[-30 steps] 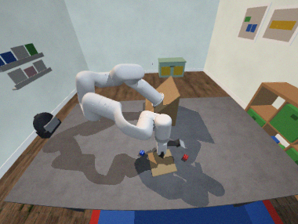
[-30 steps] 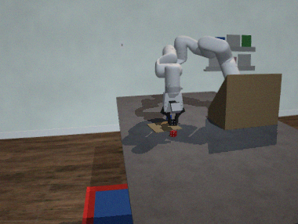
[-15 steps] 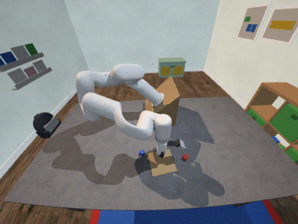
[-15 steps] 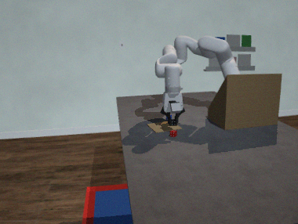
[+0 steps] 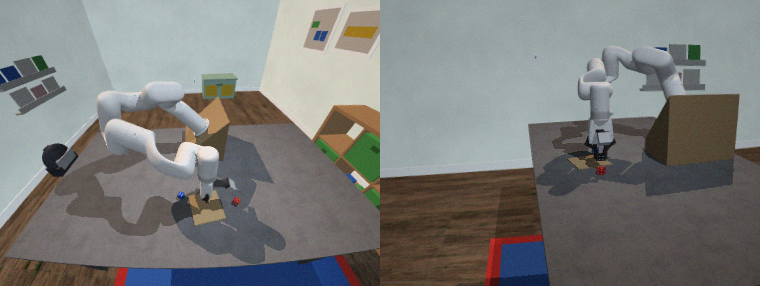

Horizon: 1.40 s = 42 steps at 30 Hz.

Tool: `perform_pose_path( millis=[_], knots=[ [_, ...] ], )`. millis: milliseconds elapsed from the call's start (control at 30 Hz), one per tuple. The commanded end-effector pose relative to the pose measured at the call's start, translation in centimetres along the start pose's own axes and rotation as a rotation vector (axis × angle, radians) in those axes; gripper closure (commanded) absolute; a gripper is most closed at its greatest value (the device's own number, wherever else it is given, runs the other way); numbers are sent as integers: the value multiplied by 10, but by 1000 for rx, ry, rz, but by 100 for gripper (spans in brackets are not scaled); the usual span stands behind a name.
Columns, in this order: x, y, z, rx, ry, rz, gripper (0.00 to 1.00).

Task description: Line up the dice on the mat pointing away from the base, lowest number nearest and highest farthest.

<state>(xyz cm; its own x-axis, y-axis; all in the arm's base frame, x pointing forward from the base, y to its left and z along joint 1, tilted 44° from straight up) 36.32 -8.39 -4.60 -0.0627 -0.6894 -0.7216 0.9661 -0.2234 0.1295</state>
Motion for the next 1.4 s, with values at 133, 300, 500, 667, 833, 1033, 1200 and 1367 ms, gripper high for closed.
perform_pose_path(
  millis=[133, 300, 500, 667, 833, 1033, 1200, 1367],
  knots=[
    [-1, 1, -1, -1, 2, 3, 79],
    [-1, 1, -1, -1, 2, 3, 79],
    [-1, 1, -1, -1, 2, 3, 79],
    [-1, 1, -1, -1, 2, 3, 79],
    [-1, 1, -1, -1, 2, 3, 79],
    [-1, 1, -1, -1, 2, 3, 79],
    [-1, 1, -1, -1, 2, 3, 79],
    [-1, 1, -1, -1, 2, 3, 71]
  ],
)
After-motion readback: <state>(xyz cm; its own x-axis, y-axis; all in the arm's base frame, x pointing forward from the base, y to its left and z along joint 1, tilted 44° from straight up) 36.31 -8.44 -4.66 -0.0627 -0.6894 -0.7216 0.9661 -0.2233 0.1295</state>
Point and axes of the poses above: the point where the finger pads meet when closed, its own x axis out along the fingers, its own y axis across the jaws, z = x × y, the point moved 6 cm from there along -x, back along the fingers, and after that the axes turned 10 degrees about x, right-handed, at the moved point
